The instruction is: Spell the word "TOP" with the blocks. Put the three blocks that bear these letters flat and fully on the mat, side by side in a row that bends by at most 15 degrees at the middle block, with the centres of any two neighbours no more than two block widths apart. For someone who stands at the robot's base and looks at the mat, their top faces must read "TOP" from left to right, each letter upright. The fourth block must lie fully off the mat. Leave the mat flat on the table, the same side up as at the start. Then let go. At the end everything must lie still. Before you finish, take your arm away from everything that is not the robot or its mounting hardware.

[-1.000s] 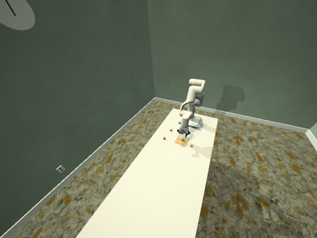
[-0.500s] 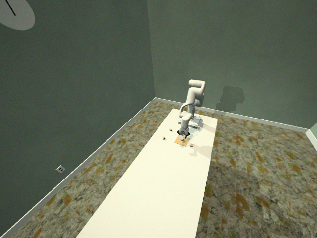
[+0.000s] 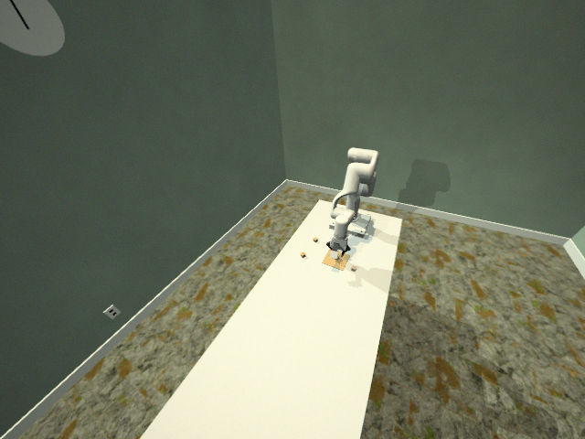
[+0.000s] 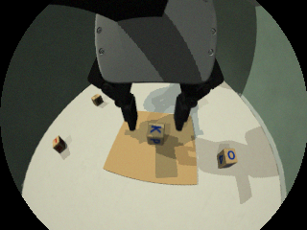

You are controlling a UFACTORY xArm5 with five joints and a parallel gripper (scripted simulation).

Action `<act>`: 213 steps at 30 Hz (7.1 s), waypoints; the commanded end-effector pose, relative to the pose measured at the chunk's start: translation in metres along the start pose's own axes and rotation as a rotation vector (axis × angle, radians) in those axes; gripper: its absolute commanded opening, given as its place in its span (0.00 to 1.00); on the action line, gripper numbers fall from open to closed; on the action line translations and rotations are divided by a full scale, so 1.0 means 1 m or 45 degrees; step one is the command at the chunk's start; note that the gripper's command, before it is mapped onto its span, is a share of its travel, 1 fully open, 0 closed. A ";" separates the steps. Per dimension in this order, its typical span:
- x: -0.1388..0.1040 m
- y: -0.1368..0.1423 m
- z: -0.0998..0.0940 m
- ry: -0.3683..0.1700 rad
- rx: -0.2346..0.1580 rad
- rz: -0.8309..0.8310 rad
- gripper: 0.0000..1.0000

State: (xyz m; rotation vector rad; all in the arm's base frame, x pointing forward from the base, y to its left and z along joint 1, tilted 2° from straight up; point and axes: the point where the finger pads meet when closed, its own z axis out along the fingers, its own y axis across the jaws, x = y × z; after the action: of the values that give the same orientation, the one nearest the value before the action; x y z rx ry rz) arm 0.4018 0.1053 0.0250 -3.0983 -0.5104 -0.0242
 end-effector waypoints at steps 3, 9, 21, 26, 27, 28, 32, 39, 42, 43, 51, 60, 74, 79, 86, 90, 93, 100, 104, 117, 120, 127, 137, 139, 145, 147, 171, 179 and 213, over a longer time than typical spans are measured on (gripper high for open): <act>0.001 0.000 -0.001 0.005 0.000 0.000 0.63; 0.001 0.000 -0.001 0.005 0.000 0.000 0.63; 0.001 0.000 -0.001 0.005 0.000 0.000 0.63; 0.001 0.000 -0.001 0.005 0.000 0.000 0.63; 0.001 0.000 -0.001 0.005 0.000 0.000 0.63; 0.001 0.000 -0.001 0.005 0.000 0.000 0.63; 0.001 0.000 -0.001 0.005 0.000 0.000 0.63; 0.001 0.000 -0.001 0.005 0.000 0.000 0.63; 0.001 0.000 -0.001 0.005 0.000 0.000 0.63; 0.001 0.000 -0.001 0.005 0.000 0.000 0.63; 0.001 0.000 -0.001 0.005 0.000 0.000 0.63; 0.001 0.000 -0.001 0.005 0.000 0.000 0.63; 0.001 0.000 -0.001 0.005 0.000 0.000 0.63; 0.001 0.000 -0.001 0.005 0.000 0.000 0.63; 0.001 0.000 -0.001 0.005 0.000 0.000 0.63; 0.001 0.000 -0.001 0.005 0.000 0.000 0.63; 0.001 0.000 -0.001 0.005 0.000 0.000 0.63; 0.001 0.000 -0.001 0.005 0.000 0.000 0.63; 0.001 0.000 -0.001 0.005 0.000 0.000 0.63; 0.001 0.000 -0.001 0.005 0.000 0.000 0.63; 0.001 0.000 -0.001 0.005 0.000 0.000 0.63; 0.001 0.000 -0.001 0.005 0.000 0.000 0.63; 0.001 0.000 -0.001 0.005 0.000 0.000 0.63; 0.001 0.000 -0.001 0.005 0.000 0.000 0.63; 0.001 0.000 -0.001 0.005 0.000 0.000 0.63; 0.001 0.000 -0.001 0.005 0.000 0.000 0.63; 0.001 0.000 -0.001 0.005 0.000 0.000 0.63; 0.001 0.000 -0.001 0.005 0.000 0.000 0.63; 0.001 -0.001 0.023 0.005 0.000 0.000 0.63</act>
State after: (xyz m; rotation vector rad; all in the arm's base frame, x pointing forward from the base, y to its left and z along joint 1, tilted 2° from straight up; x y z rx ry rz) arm 0.4013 0.1065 0.0071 -3.0983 -0.5104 -0.0239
